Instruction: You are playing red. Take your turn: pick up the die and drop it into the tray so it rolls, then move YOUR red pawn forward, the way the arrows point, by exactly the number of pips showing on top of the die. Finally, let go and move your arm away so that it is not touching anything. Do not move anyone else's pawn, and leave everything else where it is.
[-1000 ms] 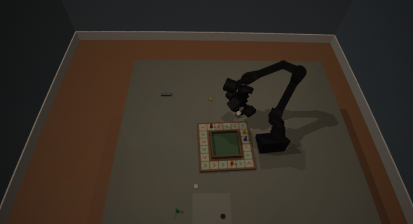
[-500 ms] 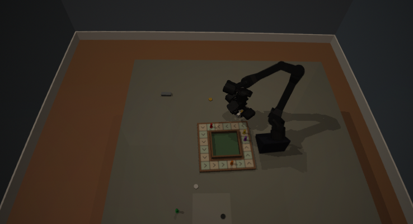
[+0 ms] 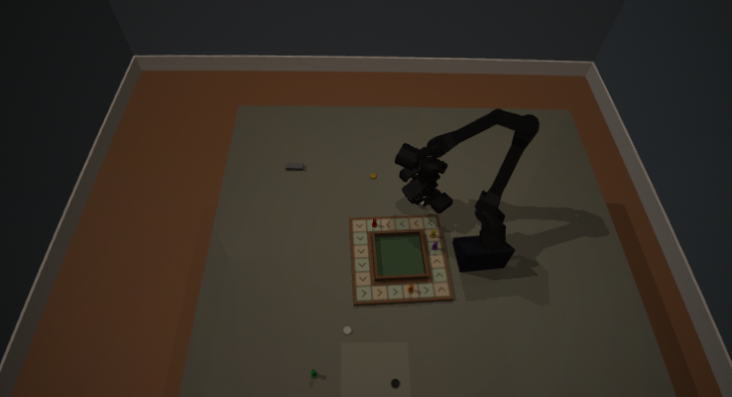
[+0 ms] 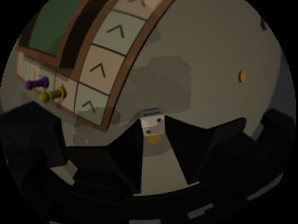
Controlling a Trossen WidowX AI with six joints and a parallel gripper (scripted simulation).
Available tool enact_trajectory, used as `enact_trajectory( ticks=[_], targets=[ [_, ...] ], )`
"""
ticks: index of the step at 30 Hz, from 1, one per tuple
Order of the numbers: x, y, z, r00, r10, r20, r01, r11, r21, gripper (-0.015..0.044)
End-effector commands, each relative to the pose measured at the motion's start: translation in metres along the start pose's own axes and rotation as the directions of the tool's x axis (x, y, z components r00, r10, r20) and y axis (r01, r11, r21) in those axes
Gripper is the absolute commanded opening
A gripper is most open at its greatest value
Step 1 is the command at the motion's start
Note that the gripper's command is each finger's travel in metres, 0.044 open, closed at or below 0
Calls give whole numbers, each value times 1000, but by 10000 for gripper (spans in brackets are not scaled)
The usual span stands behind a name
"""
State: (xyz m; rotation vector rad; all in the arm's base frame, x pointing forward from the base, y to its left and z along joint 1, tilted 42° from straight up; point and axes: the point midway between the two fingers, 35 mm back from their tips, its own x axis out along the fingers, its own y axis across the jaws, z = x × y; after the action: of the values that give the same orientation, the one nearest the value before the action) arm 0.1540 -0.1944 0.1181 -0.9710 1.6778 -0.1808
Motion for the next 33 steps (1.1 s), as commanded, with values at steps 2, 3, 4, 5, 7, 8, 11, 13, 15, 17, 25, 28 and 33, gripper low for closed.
enact_trajectory(
  ticks=[2,3,4,5,7,8,11,13,15,17,25,28,33],
  targets=[
    [-3,0,2,1000,3,4,-3,1000,-2,0],
    [-6,-1,3,1000,5,6,-5,1000,-2,0],
    [-11,-2,4,1000,7,8,-7,1000,-1,0],
    [-16,-2,5,1000,10,9,-10,1000,-1,0],
    [-25,-4,7,1000,14,11,-14,1000,0,0],
    [-30,-4,8,1000,16,12,-16,1000,1,0],
    [-44,-6,10,1000,20,14,-20,1000,1,0],
    [-54,-6,10,1000,21,15,-21,1000,1,0],
    [-64,-7,10,1000,22,14,-22,1000,1,0],
    [-74,-7,10,1000,22,14,-22,1000,0,0],
    [-114,-9,4,1000,12,8,-12,1000,-3,0],
    [-121,-9,2,1000,8,6,-8,1000,-4,0],
    [-119,-8,16,1000,12,10,-11,998,-59,0]
  ],
)
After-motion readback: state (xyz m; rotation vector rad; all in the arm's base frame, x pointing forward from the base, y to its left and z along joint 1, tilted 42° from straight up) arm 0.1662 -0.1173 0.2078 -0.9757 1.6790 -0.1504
